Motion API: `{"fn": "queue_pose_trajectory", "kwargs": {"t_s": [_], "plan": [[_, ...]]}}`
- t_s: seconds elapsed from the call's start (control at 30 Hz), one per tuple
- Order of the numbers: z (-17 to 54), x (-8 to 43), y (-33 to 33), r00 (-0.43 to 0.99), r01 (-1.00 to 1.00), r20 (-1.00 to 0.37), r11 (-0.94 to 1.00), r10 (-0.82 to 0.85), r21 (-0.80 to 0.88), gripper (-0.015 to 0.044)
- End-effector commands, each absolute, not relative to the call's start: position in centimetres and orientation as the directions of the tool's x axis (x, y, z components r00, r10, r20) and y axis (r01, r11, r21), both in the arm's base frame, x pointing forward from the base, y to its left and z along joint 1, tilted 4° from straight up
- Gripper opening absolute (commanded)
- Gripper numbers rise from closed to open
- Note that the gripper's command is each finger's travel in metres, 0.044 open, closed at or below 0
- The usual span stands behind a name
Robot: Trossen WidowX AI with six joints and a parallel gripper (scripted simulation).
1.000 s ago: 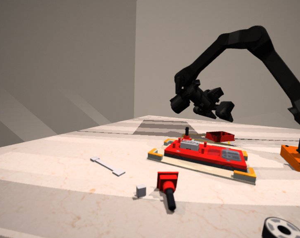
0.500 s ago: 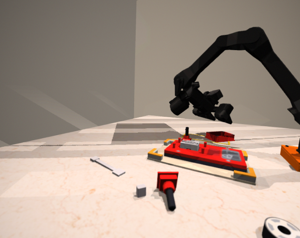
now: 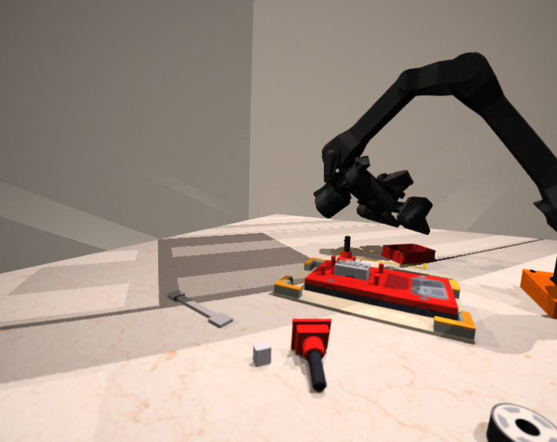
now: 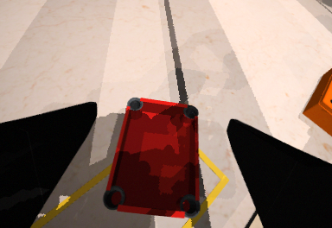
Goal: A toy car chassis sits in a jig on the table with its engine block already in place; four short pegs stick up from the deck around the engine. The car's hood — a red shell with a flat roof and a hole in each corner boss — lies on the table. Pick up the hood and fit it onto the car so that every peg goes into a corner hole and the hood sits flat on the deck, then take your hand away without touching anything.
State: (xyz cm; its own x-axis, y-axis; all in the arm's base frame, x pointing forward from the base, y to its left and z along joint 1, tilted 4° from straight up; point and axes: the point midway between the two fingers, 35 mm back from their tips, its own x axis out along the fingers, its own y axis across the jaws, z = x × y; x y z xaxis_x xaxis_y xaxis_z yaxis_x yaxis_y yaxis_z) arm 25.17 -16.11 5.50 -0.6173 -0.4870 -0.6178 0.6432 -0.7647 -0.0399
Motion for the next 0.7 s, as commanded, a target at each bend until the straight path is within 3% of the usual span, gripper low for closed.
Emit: {"fn": "queue_pose_trajectory", "kwargs": {"t_s": [0.0,0.67], "plan": [[5.1,25.1,-16.0,-0.622,0.638,-0.616,-0.769,-0.483,-0.042,0.0440],[3.9,25.2,-15.9,-0.621,0.635,-0.618,-0.772,-0.482,-0.036,0.0440]]}}
